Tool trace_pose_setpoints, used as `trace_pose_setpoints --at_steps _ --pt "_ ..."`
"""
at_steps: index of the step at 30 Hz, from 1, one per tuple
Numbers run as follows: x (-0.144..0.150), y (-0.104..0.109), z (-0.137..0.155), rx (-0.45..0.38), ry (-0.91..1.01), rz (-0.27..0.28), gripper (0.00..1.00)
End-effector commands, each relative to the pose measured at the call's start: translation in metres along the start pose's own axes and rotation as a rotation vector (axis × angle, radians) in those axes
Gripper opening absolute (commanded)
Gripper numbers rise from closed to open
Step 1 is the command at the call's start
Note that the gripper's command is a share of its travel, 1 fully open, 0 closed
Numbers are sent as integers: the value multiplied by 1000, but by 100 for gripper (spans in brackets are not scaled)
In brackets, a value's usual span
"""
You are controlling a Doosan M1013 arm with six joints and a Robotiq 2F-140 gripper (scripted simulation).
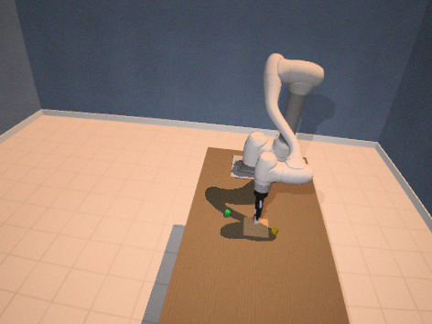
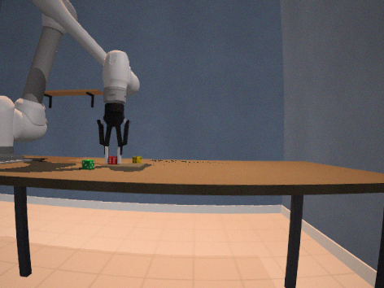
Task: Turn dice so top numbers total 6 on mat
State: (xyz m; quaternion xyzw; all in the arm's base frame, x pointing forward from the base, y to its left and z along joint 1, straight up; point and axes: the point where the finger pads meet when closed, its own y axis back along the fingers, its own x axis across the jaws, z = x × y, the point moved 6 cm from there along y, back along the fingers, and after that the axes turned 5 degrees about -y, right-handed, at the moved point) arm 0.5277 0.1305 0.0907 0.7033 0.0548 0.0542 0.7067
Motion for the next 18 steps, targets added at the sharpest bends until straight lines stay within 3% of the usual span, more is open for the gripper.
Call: trace_pose_setpoints --at_steps 1,8,18 --pt "0 0 0 0 0 0 28" --pt "0 7 0 0 0 0 28" --pt "0 42 0 0 0 0 28"
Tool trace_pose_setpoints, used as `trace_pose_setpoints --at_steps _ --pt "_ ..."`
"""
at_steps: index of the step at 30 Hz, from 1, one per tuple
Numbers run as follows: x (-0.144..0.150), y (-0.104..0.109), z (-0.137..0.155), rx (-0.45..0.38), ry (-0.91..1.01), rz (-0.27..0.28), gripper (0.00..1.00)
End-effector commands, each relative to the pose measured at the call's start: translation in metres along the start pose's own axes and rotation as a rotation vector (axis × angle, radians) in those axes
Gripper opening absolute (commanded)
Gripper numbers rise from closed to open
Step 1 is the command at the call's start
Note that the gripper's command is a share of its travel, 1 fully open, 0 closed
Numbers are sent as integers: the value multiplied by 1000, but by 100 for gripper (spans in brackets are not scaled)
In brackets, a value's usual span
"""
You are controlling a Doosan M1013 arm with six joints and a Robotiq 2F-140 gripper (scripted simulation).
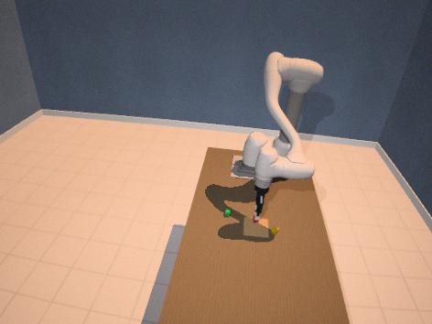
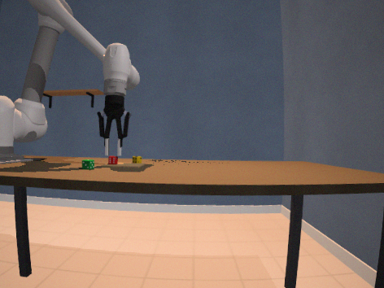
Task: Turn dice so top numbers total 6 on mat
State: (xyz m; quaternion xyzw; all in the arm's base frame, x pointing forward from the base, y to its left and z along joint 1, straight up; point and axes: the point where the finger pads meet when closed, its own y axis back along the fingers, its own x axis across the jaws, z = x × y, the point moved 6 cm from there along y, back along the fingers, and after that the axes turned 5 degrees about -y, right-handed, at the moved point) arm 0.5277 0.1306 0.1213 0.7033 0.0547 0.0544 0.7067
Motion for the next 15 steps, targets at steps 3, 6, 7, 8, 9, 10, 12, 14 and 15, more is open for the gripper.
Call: trace_pose_setpoints --at_steps 3,6,7,8,9,10,12,14,15 --pt "0 28 0 0 0 0 28" --pt "0 43 0 0 0 0 28" --pt "0 47 0 0 0 0 28" --pt "0 51 0 0 0 0 28" --pt "0 54 0 0 0 0 28" --pt "0 56 0 0 0 0 28" --pt "0 59 0 0 0 0 28" --pt "0 59 0 0 0 0 28" --pt "0 59 0 0 0 0 28"
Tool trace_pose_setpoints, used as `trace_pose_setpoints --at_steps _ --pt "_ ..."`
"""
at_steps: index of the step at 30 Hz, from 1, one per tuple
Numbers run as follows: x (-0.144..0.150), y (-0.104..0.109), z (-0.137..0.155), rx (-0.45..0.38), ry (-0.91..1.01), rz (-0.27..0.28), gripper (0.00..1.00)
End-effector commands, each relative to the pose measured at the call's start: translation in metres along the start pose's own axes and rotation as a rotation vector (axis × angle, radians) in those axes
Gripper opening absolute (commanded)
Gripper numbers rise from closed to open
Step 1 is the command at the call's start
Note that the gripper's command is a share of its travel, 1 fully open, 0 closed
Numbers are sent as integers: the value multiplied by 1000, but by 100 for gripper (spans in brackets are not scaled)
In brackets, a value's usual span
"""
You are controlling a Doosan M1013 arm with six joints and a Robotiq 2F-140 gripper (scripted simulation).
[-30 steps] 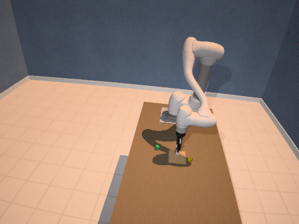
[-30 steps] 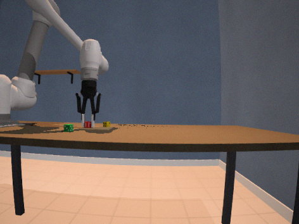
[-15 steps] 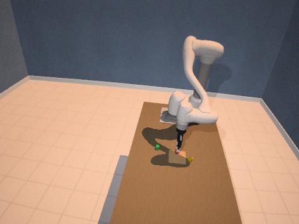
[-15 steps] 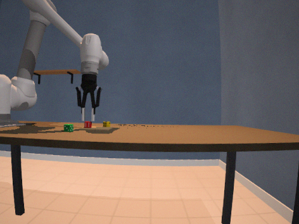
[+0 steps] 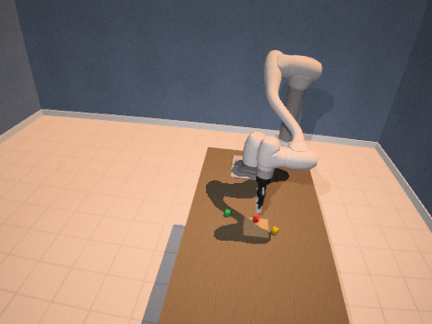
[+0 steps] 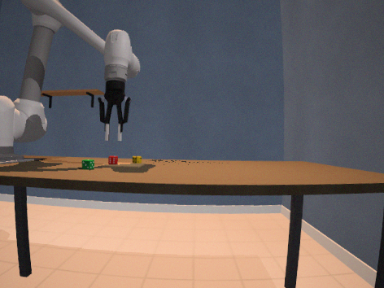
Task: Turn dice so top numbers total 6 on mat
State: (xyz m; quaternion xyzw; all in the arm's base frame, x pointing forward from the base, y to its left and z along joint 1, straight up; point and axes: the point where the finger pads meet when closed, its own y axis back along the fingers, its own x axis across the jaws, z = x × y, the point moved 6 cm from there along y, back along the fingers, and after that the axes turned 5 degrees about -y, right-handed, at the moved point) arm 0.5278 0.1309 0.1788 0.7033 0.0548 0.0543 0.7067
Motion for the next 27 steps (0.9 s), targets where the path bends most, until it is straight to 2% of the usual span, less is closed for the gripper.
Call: trace_pose_setpoints --at_steps 1,2,3,27 --pt "0 2 0 0 0 0 28" --pt "0 2 0 0 0 0 28" --pt "0 2 0 0 0 0 100" --pt "0 2 5 0 46 0 100"
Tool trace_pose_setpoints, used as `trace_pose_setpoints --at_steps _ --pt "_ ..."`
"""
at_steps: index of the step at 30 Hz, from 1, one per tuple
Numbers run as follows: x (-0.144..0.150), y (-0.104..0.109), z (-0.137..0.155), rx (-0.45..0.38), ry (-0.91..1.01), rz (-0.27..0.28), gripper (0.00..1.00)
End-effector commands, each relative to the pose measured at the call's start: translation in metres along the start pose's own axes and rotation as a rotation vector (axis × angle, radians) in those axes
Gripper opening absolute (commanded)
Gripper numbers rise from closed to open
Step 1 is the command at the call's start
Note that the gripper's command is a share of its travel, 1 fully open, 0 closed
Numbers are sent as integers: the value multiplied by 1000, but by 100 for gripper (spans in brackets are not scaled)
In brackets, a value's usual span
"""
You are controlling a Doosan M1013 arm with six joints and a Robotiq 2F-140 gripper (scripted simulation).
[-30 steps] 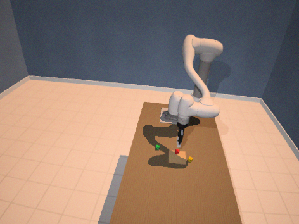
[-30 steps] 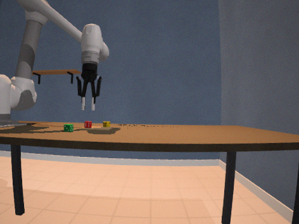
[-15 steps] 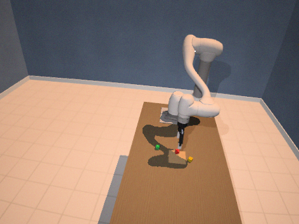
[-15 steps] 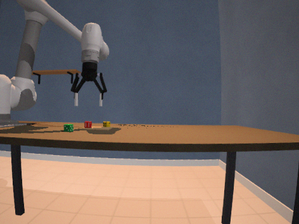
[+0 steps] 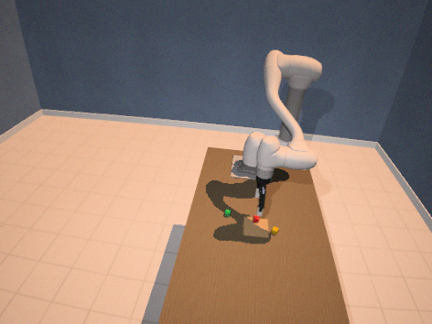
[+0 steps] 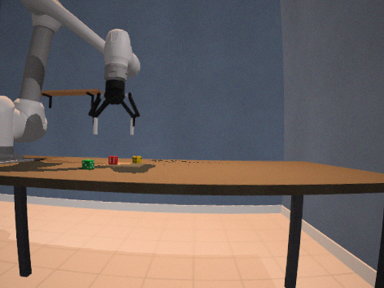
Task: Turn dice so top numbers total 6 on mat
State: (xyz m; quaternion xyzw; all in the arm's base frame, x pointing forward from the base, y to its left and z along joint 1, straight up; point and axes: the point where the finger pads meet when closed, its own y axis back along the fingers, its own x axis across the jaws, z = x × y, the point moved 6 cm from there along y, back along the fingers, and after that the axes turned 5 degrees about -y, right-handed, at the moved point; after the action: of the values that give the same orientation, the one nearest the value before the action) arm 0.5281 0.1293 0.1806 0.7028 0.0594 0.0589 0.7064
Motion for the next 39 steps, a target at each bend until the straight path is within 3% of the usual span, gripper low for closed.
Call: trace_pose_setpoints --at_steps 1,39 --pt "0 0 7 0 62 0 100" --pt "-20 -6 150 0 1288 0 100"
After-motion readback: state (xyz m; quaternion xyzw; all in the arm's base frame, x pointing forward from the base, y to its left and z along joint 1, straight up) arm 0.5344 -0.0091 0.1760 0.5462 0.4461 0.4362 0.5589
